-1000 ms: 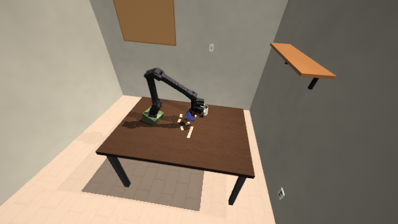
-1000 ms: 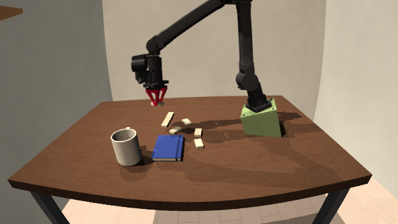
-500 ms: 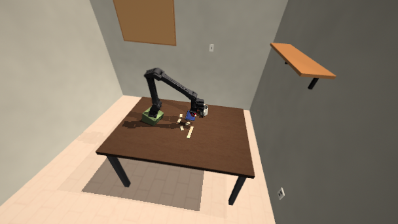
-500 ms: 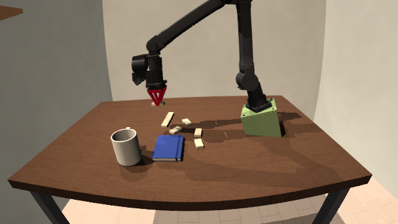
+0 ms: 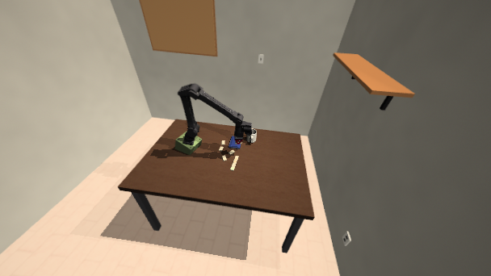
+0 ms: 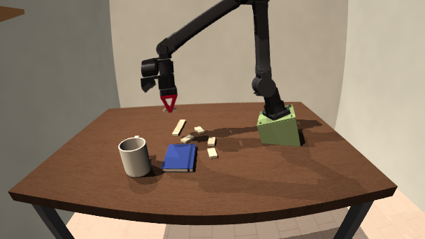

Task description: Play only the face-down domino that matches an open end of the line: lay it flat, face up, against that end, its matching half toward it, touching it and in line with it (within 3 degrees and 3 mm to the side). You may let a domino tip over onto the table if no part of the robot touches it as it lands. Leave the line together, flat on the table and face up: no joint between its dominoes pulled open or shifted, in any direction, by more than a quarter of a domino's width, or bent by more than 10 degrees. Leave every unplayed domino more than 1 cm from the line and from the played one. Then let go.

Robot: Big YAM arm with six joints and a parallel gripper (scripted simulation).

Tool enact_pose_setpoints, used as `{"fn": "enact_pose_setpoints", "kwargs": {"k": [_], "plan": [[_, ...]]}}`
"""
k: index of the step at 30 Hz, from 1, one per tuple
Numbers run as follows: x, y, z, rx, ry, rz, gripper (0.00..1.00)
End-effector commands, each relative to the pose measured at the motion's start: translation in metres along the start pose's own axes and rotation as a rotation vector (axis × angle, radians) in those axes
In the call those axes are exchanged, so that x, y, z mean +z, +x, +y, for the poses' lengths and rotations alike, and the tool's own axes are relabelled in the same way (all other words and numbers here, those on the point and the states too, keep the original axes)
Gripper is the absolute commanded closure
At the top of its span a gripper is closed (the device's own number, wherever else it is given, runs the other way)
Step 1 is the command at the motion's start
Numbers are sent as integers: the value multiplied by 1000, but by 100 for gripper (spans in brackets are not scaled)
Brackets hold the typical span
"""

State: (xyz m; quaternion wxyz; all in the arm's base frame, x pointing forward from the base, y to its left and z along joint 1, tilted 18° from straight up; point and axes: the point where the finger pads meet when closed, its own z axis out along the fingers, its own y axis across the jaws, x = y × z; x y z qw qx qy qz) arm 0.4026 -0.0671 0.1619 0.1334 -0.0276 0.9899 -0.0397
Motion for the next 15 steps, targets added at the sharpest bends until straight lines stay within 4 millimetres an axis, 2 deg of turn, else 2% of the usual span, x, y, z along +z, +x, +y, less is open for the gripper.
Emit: {"fn": "enact_pose_setpoints", "kwargs": {"k": [1,4,11,12,15], "plan": [[-9,-12,-4,-221,2,-15,78],[-11,-16,-6,-377,6,-15,78],[-11,-16,-6,-377,6,-15,78],[-3,-1,-1,-350,6,7,78],[-5,-8,-3,-508,13,7,78]]}}
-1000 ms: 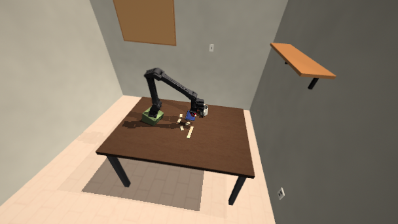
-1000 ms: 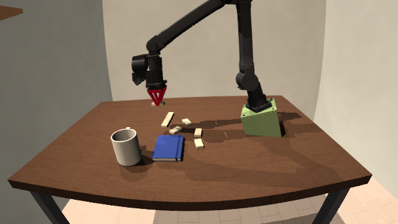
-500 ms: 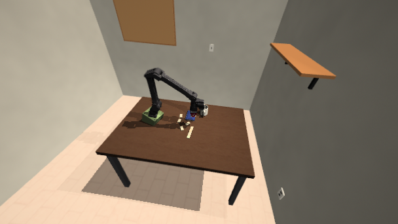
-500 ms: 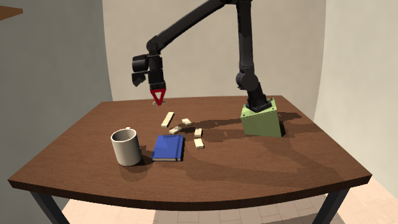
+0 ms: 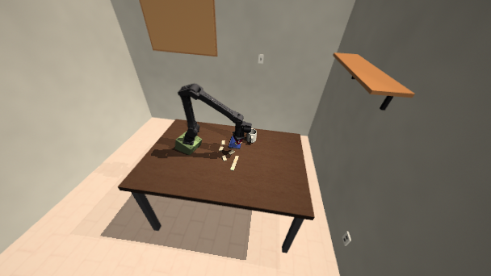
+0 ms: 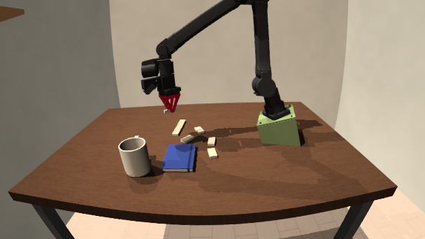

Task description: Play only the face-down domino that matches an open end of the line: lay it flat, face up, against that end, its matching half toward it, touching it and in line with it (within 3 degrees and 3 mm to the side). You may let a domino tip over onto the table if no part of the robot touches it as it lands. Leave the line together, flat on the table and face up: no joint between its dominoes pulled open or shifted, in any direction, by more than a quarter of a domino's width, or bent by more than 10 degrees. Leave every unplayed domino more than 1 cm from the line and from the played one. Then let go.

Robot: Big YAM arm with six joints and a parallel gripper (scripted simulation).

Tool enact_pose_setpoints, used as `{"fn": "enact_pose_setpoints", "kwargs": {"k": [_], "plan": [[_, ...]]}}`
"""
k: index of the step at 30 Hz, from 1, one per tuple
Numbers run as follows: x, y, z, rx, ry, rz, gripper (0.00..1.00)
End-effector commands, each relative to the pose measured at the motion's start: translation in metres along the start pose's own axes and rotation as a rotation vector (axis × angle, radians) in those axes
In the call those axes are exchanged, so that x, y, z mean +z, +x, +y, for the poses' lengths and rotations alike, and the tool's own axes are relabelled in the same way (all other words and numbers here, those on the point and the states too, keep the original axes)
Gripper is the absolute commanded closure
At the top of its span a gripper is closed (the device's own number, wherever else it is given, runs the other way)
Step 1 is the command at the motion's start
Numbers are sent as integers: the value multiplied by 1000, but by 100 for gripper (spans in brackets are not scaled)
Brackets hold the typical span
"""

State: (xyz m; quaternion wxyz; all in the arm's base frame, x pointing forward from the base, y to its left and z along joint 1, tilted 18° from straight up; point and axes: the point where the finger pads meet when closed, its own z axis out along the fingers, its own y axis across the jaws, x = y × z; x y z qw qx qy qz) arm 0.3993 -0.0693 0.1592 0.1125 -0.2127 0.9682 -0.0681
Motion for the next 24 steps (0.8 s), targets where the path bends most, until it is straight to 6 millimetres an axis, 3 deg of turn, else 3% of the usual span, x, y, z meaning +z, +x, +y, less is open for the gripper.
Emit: {"fn": "enact_pose_setpoints", "kwargs": {"k": [1,6,13,14,24], "plan": [[-8,-12,-6,-181,13,-14,78],[-12,-21,-12,-443,28,-13,78],[-12,-21,-12,-443,28,-13,78],[1,-2,-4,-407,16,17,78],[-14,-27,-11,-885,67,3,78]]}}
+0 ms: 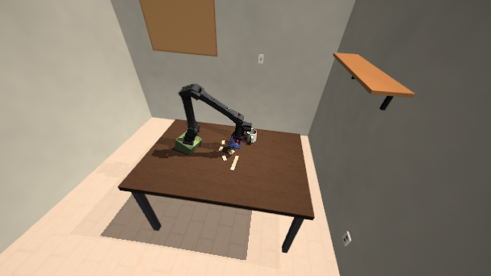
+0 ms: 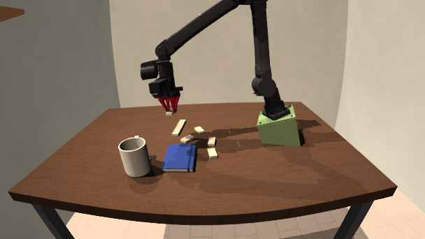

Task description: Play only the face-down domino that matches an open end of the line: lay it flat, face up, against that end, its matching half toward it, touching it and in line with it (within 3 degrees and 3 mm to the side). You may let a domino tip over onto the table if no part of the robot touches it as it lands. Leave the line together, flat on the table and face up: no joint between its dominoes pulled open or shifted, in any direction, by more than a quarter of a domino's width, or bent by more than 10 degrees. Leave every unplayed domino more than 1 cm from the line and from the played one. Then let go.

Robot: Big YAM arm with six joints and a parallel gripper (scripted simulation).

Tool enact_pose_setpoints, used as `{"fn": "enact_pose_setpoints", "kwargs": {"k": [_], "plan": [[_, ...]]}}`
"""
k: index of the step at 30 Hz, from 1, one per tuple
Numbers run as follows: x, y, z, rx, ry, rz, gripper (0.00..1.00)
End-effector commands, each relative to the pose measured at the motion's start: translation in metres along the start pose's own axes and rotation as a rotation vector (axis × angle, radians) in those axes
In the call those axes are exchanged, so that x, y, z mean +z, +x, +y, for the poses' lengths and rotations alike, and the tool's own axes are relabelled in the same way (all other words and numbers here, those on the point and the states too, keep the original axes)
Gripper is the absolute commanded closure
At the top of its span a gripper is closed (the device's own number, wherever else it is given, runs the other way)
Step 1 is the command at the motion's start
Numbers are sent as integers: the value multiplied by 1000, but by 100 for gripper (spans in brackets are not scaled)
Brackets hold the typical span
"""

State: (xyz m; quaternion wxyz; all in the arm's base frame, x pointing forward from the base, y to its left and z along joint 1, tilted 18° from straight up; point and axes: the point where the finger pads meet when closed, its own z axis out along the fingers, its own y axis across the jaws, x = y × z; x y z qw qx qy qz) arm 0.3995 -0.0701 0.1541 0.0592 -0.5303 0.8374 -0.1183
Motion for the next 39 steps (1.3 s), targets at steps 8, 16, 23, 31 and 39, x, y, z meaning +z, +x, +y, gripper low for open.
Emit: {"fn": "enact_pose_setpoints", "kwargs": {"k": [8,16,23,31,39], "plan": [[-7,-6,-8,-127,25,-13,78],[-21,-15,-31,-239,89,-31,78],[-21,-15,-31,-239,89,-31,78],[-19,-14,-27,-207,89,-25,78],[-22,-16,-32,-206,104,-28,78]]}}
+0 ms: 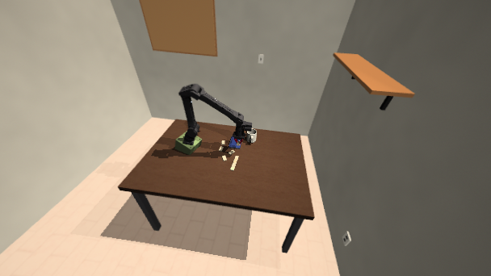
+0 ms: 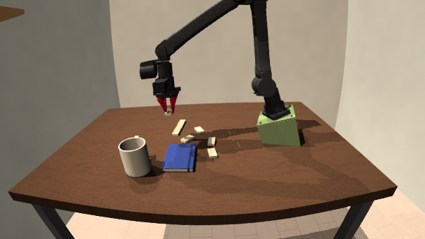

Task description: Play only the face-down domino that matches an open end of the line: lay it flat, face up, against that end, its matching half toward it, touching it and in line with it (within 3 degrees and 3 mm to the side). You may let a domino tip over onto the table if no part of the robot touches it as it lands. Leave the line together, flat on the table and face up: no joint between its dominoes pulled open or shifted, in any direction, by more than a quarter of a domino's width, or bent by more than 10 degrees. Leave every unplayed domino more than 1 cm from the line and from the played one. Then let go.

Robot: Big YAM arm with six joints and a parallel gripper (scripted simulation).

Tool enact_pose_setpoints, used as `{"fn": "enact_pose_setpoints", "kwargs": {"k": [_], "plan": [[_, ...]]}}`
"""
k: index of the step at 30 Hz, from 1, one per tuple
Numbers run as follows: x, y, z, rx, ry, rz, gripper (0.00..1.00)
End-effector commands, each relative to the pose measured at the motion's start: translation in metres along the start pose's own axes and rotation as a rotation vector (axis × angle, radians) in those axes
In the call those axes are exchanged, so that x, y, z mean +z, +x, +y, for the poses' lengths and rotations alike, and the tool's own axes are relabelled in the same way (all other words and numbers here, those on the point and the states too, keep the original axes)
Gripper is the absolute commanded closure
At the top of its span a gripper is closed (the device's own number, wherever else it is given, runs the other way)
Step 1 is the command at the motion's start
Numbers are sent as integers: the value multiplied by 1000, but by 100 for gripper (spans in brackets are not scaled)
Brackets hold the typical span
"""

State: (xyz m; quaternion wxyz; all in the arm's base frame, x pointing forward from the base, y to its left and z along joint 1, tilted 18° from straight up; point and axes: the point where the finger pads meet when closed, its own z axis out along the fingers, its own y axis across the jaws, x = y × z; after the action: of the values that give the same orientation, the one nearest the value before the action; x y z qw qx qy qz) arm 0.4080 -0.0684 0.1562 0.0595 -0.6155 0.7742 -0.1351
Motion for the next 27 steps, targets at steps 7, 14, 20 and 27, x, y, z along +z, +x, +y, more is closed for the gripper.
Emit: {"fn": "enact_pose_setpoints", "kwargs": {"k": [7,14,20,27], "plan": [[-15,-4,-17,23,52,-3,78],[-22,-6,-27,38,81,-4,78],[0,-2,-9,33,30,4,78],[12,-5,-26,51,79,-1,78]]}}
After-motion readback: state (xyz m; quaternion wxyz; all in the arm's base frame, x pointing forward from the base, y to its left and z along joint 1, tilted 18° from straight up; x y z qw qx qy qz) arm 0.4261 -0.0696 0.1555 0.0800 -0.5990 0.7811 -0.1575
